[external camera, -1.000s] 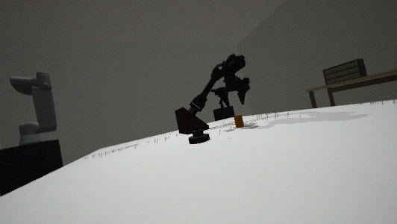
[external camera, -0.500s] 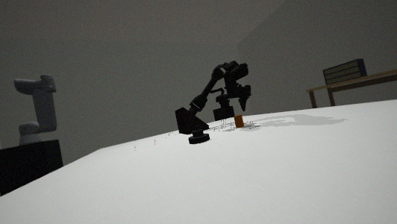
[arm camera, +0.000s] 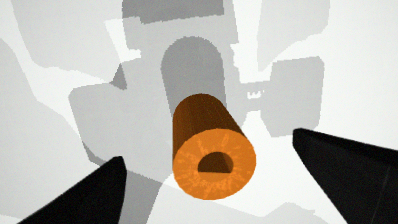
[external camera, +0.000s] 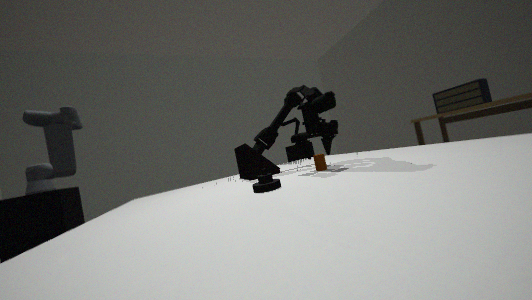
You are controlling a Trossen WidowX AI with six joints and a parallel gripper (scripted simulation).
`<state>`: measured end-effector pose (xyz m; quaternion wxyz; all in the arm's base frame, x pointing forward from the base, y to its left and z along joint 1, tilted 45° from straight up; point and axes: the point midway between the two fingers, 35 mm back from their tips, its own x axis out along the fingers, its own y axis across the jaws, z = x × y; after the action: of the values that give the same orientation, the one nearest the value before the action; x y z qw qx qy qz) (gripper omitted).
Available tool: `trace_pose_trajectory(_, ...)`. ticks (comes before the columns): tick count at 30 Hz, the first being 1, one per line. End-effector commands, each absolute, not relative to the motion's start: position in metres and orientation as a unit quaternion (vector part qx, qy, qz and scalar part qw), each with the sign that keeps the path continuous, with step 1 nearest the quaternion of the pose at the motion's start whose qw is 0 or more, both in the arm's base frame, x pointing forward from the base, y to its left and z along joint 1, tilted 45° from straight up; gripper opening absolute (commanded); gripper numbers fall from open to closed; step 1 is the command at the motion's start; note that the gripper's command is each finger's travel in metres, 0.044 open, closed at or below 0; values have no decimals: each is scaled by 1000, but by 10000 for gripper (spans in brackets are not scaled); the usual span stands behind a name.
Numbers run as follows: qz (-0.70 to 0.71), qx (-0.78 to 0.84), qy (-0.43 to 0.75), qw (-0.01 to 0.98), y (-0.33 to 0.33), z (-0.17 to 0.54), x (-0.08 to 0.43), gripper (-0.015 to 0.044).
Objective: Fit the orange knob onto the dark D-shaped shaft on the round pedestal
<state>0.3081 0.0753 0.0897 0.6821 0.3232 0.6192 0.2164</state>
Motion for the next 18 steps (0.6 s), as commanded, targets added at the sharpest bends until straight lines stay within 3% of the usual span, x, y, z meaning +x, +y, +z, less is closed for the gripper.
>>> trace_pose_trajectory(1,214,324,622,680,80,83,308,440)
trace_pose_trajectory(18,215,326,621,680,100,65,310,440)
